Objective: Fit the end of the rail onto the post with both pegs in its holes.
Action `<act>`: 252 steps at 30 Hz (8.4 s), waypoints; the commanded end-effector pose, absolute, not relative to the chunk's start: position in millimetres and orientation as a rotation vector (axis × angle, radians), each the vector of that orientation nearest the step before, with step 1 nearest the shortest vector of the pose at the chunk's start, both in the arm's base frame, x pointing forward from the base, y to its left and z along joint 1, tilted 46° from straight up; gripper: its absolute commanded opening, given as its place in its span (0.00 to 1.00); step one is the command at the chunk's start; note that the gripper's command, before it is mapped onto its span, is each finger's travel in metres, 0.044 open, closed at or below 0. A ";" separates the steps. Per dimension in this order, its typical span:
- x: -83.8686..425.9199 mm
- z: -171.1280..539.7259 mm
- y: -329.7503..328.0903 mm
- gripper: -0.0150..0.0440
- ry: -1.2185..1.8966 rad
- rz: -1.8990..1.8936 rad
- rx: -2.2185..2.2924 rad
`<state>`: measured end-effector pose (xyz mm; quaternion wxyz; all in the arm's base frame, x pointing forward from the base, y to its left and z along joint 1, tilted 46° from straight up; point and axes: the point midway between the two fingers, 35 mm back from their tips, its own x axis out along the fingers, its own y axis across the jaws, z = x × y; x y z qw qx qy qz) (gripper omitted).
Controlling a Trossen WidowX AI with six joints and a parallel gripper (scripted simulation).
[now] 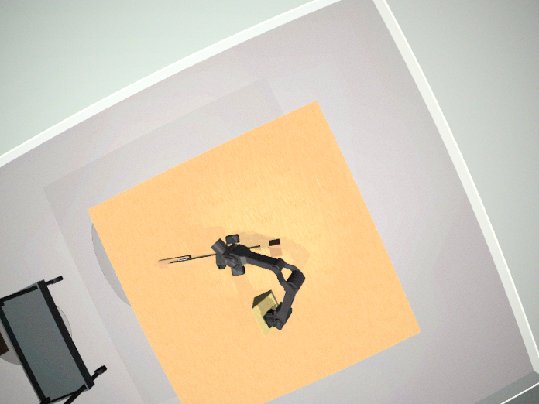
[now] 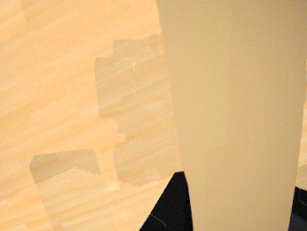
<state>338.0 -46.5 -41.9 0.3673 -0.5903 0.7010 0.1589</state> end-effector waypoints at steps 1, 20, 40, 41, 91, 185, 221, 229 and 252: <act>337.3 -43.0 -47.5 0.25 1.805 0.408 -1.518; 338.2 -37.8 -42.0 0.25 1.805 0.409 -1.517; 340.1 -30.4 -35.2 0.25 1.805 0.409 -1.517; 340.2 -30.1 -34.9 0.25 1.805 0.409 -1.517; 341.2 -18.3 -22.9 0.25 1.805 0.410 -1.517; 340.8 -22.0 -23.5 0.25 1.805 0.410 -1.517; 340.6 -21.0 -20.5 0.25 1.804 0.410 -1.516; 340.8 -21.9 -21.5 0.25 1.805 0.410 -1.516; 340.1 -21.6 -24.3 0.25 1.805 0.410 -1.517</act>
